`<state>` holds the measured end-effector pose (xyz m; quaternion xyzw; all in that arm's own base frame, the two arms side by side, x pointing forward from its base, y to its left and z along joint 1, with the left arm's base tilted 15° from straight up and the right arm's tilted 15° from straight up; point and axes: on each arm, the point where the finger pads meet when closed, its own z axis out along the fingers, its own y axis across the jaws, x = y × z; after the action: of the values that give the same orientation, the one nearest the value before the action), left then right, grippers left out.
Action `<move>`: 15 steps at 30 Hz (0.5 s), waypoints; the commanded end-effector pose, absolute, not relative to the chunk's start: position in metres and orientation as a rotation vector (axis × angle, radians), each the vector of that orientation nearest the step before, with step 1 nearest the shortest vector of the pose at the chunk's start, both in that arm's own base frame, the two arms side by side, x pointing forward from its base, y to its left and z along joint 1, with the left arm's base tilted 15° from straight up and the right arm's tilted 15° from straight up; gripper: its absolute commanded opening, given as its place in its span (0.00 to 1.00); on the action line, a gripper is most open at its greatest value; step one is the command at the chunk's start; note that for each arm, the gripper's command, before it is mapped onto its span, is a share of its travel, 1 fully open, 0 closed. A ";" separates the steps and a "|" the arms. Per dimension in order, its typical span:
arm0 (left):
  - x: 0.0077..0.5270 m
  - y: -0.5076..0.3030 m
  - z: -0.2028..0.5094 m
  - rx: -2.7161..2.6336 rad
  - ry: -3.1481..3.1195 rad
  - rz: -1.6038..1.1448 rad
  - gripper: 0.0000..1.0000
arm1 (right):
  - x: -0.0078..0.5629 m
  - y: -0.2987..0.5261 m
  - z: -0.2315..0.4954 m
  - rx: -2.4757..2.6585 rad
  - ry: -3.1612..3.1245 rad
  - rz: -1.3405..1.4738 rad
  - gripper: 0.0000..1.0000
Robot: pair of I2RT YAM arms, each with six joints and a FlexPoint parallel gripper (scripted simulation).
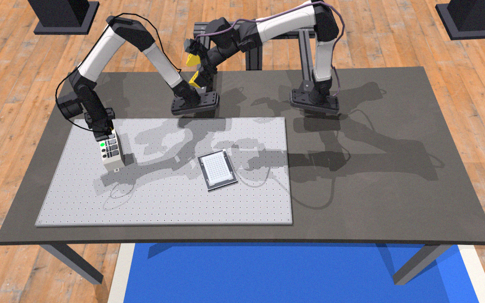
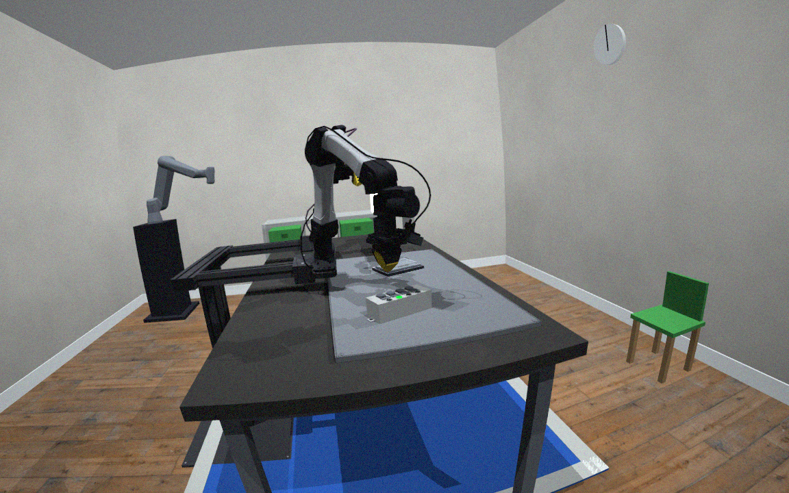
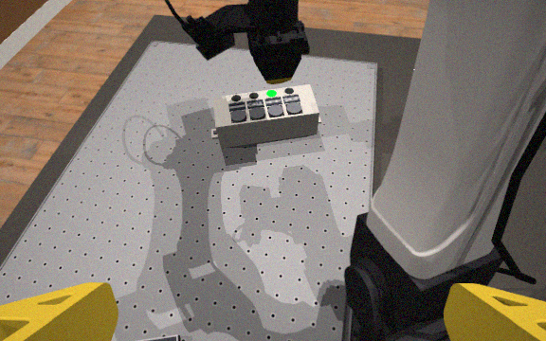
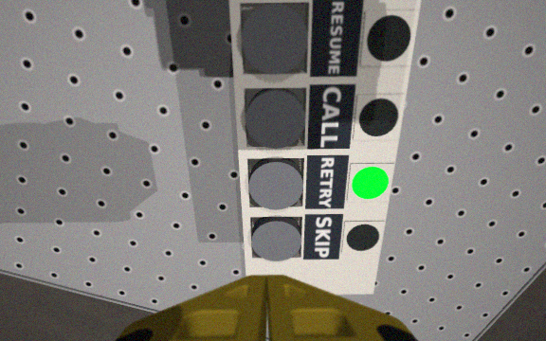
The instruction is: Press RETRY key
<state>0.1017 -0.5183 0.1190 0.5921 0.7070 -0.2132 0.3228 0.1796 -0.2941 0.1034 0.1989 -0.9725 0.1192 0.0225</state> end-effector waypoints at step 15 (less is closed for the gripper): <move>0.096 -0.533 0.165 1.507 1.769 -0.642 1.00 | 0.185 -0.297 0.125 0.615 -3.019 0.432 0.00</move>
<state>0.1017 -0.5182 0.1190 0.5922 0.7070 -0.2130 0.3226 0.1831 -0.2955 0.1136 0.2003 -0.9711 0.1283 0.0184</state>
